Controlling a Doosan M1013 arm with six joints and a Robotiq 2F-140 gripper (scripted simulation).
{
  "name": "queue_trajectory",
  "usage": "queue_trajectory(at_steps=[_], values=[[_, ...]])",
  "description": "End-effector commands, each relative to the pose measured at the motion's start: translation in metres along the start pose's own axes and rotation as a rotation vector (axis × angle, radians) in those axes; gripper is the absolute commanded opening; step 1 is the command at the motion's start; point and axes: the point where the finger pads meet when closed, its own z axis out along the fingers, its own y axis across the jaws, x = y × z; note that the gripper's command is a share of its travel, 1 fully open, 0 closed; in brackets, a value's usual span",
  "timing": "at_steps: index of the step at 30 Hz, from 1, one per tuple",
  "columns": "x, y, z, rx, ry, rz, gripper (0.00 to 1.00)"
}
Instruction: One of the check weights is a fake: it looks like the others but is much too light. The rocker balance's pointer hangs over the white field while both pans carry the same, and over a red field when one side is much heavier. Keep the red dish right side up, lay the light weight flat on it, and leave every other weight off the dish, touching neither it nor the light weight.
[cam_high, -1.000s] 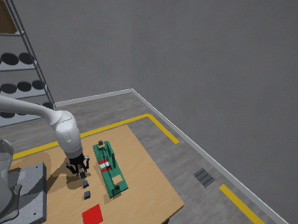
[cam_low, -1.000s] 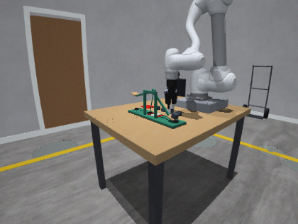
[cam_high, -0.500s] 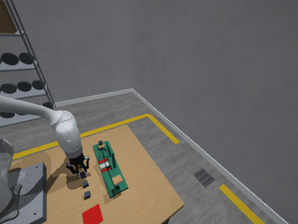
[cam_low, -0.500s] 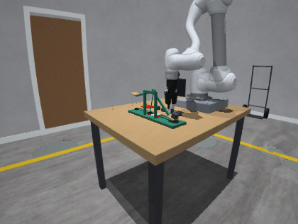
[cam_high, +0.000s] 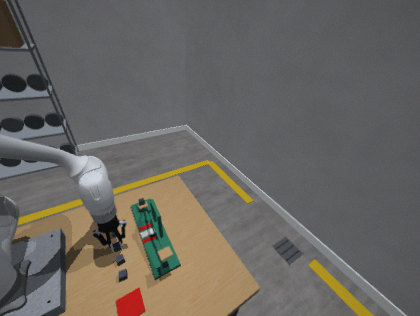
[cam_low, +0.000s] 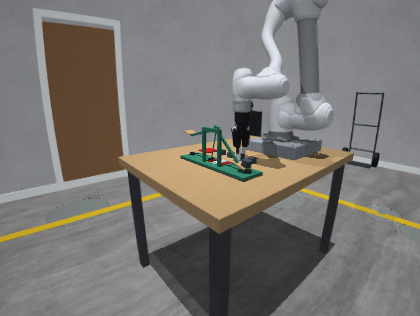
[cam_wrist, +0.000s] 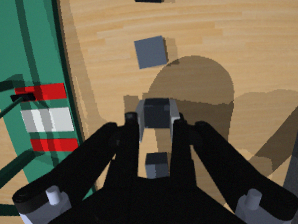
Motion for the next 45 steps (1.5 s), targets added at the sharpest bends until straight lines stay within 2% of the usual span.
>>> queue_trajectory(at_steps=[1, 18, 32, 37, 45], values=[[0.0, 0.0, 0.0, 0.0, 0.0, 0.0, 0.24], [0.0, 0.0, 0.0, 0.0, 0.0, 0.0, 0.35], [0.0, 0.0, -0.002, 0.0, 0.0, 0.0, 0.35], [0.0, 0.0, -0.013, 0.0, 0.0, 0.0, 0.35], [0.0, 0.0, -0.047, 0.0, 0.0, 0.0, 0.35]])
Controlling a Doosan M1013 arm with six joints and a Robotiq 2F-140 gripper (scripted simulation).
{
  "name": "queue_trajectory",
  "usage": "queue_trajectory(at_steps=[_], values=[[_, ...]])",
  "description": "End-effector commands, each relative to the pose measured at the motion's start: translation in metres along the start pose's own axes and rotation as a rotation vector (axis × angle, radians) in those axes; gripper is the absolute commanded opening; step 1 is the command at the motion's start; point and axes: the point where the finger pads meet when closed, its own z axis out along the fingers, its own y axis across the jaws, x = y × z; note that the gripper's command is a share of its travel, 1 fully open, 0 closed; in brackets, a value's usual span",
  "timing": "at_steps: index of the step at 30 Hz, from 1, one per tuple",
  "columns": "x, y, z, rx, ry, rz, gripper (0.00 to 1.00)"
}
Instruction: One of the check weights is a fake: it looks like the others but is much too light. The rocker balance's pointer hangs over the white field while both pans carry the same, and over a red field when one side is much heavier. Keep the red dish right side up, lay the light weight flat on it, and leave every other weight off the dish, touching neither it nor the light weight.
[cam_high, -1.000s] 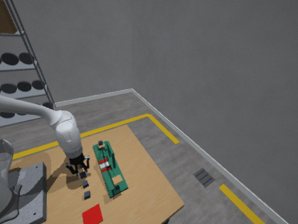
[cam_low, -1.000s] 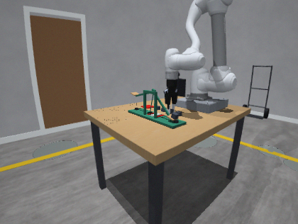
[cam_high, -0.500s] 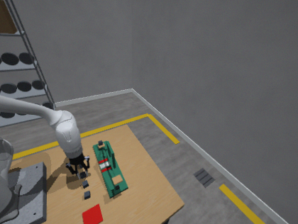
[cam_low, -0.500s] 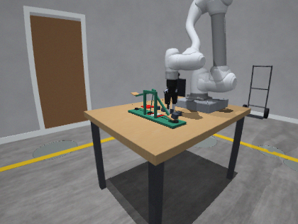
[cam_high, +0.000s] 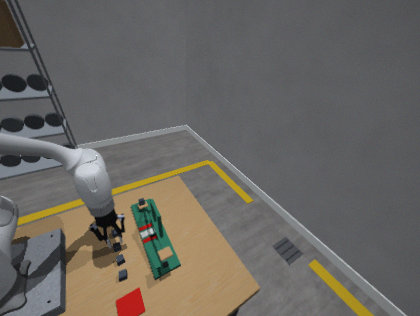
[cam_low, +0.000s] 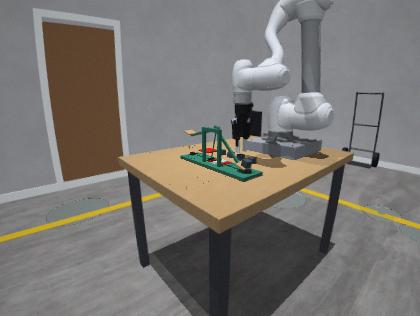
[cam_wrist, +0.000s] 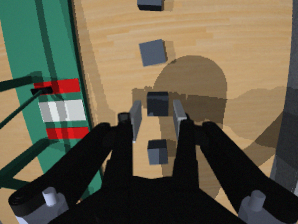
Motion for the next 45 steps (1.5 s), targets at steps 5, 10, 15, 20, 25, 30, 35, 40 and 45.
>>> queue_trajectory(at_steps=[5, 10, 15, 20, 25, 30, 35, 40, 45], values=[[0.0, 0.0, -0.029, 0.0, 0.0, 0.0, 0.35], [0.0, 0.0, -0.046, 0.0, 0.0, 0.0, 0.35], [0.0, 0.0, -0.05, 0.0, 0.0, 0.0, 0.35], [0.0, 0.0, -0.05, 0.0, 0.0, 0.0, 1.0], [0.0, 0.0, -0.05, 0.0, 0.0, 0.0, 1.0], [0.0, 0.0, -0.05, 0.0, 0.0, 0.0, 1.0], [0.0, 0.0, -0.05, 0.0, 0.0, 0.0, 1.0], [0.015, -0.002, -0.049, 0.0, 0.0, -0.035, 1.0], [0.07, -0.004, -0.047, 0.0, 0.0, -0.164, 1.0]])
